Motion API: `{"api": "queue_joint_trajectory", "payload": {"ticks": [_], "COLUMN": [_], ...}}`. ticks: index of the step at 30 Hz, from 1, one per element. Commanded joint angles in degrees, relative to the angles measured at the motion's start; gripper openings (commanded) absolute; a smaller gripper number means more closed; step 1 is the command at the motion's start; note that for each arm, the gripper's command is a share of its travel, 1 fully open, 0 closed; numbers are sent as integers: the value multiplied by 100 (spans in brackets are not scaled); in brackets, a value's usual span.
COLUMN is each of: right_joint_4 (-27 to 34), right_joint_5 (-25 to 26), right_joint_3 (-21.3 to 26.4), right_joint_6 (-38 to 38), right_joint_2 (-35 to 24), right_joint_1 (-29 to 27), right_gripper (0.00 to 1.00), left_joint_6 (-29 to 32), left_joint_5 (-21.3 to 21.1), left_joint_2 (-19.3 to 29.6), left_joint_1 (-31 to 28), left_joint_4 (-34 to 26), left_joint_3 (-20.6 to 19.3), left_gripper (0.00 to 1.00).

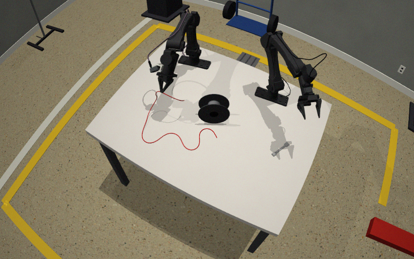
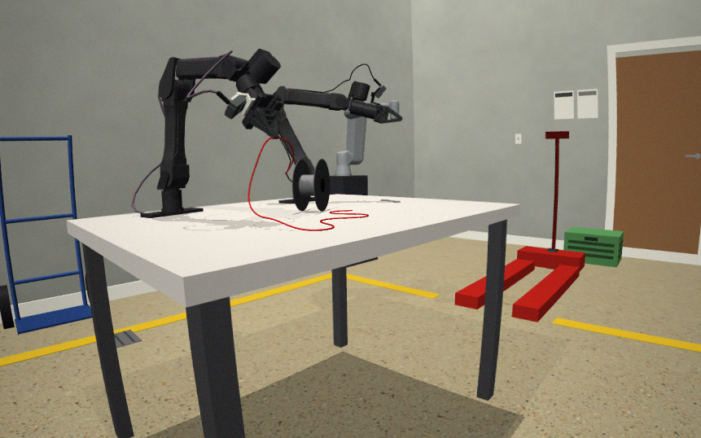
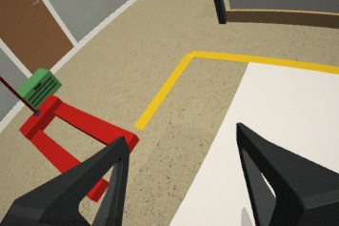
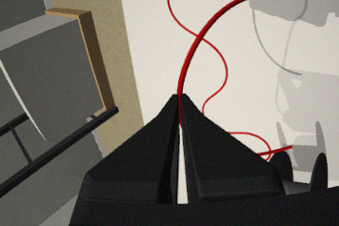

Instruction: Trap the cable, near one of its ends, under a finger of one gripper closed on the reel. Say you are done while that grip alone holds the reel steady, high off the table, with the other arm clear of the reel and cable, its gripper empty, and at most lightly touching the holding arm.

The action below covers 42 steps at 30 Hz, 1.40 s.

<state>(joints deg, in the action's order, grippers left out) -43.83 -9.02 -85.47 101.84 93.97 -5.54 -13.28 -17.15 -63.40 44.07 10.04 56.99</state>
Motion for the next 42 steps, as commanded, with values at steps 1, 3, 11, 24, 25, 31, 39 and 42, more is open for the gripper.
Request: {"api": "queue_joint_trajectory", "payload": {"ticks": [1, 3, 11, 24, 25, 31, 39, 42], "right_joint_4": [-40, -40, -40, -40, -40, -40, -40, -40], "right_joint_5": [-120, -120, -120, -120, -120, -120, -120, -120], "right_joint_3": [-153, -153, -153, -153, -153, -153, -153, -153], "right_joint_6": [-42, -42, -42, -42, -42, -42, -42, -42], "right_joint_2": [-238, -238, -238, -238, -238, -238, -238, -238], "right_joint_1": [36, 36, 36, 36, 36, 36, 36, 36], "right_gripper": [0, 0, 0, 0, 0, 0, 0, 0], "left_joint_6": [-359, -424, -880, -1518, -1576, -1845, -2036, -2129], "left_joint_5": [-494, -576, -1139, -1910, -1982, -2319, -2554, -2665], "left_joint_2": [-120, -137, -272, -491, -504, -588, -691, -700], "left_joint_1": [-483, -652, -1837, -3585, -3710, -4459, -5079, -5283], "left_joint_4": [414, 468, 848, 1377, 1434, 1645, 1786, 1874], "left_joint_3": [-84, -95, -167, -283, -332, -326, -316, -400], "left_gripper": [75, 75, 75, 75, 75, 75, 75, 75]}}
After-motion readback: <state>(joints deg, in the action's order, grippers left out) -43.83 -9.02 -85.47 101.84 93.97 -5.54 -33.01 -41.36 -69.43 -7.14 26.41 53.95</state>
